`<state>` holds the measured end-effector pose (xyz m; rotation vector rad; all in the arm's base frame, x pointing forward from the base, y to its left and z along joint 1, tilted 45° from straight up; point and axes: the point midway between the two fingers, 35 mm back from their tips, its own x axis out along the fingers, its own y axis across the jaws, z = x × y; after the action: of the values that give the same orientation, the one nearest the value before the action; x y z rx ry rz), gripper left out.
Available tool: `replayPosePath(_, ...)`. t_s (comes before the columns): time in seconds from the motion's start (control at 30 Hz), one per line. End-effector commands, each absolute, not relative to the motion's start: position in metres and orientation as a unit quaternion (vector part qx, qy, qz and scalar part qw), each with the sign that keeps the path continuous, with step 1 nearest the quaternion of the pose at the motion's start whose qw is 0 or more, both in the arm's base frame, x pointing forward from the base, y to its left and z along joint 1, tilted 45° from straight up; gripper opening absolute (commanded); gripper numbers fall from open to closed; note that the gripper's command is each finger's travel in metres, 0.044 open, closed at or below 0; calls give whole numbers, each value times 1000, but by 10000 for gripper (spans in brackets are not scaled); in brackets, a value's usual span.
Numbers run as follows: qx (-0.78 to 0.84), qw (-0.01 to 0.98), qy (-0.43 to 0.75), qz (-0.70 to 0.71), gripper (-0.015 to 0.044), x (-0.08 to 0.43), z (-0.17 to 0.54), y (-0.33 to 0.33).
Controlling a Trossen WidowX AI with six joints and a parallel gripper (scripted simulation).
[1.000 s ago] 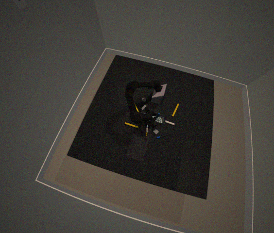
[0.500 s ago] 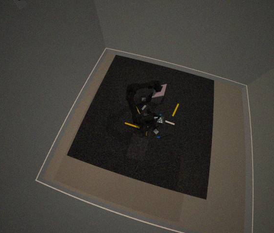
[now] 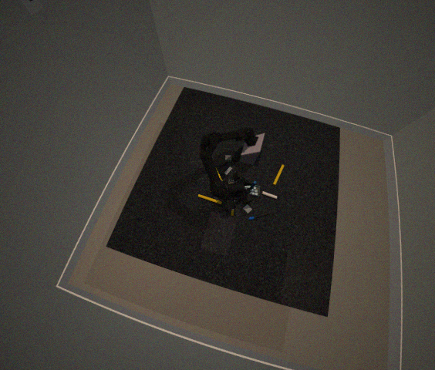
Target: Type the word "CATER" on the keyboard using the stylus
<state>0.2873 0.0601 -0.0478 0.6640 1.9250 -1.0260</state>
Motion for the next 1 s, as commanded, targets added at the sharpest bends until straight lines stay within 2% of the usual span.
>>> replayPosePath(0.0, 263, 418, 768, -408, 81, 287, -50, 58)
replayPosePath(0.97, 263, 418, 768, -409, 81, 288, -58, 50)
